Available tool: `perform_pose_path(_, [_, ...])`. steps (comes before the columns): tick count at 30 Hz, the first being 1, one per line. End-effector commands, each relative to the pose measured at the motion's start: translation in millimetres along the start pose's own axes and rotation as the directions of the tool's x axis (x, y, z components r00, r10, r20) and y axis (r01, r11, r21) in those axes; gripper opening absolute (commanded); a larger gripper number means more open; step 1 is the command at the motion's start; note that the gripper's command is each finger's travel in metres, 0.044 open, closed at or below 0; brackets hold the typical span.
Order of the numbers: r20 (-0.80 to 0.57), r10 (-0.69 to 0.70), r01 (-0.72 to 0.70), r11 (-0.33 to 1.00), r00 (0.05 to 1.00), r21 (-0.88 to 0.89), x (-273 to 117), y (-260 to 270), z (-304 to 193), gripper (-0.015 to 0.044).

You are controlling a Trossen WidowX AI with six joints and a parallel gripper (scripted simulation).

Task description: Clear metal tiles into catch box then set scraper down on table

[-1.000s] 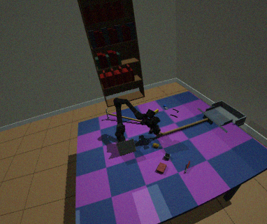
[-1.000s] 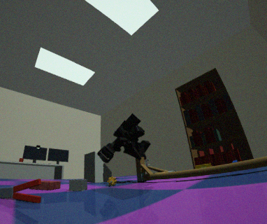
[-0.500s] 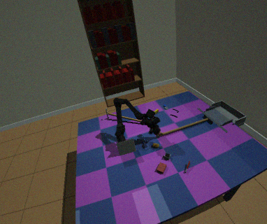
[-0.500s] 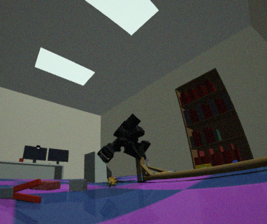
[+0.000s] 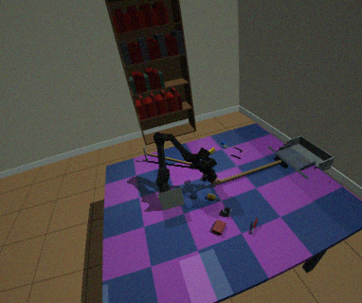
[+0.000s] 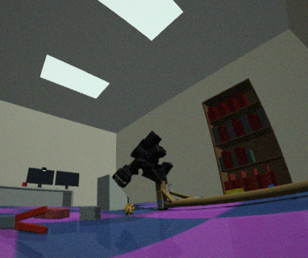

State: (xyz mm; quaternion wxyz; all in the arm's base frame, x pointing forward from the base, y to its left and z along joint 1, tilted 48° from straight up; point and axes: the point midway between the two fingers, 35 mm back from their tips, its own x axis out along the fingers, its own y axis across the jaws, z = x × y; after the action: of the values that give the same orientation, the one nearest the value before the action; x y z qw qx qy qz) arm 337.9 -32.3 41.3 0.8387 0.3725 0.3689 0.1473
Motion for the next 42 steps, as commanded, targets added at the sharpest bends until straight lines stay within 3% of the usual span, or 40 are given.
perform_pose_path(1, [0.004,0.002,-0.002,1.000,1.000,-0.005,-0.4,-2.1,0.8,0.0000])
perform_pose_path(4, [0.005,0.002,-0.002,1.000,1.000,-0.005,0.0,-4.0,0.4,0.0000])
perform_pose_path(21, [-0.001,0.000,0.000,1.000,1.000,-0.003,-0.7,-2.5,0.5,0.0440])
perform_pose_path(42, [-0.027,-0.029,0.029,1.000,0.999,-0.011,-47.4,-16.3,24.3,0.0440])
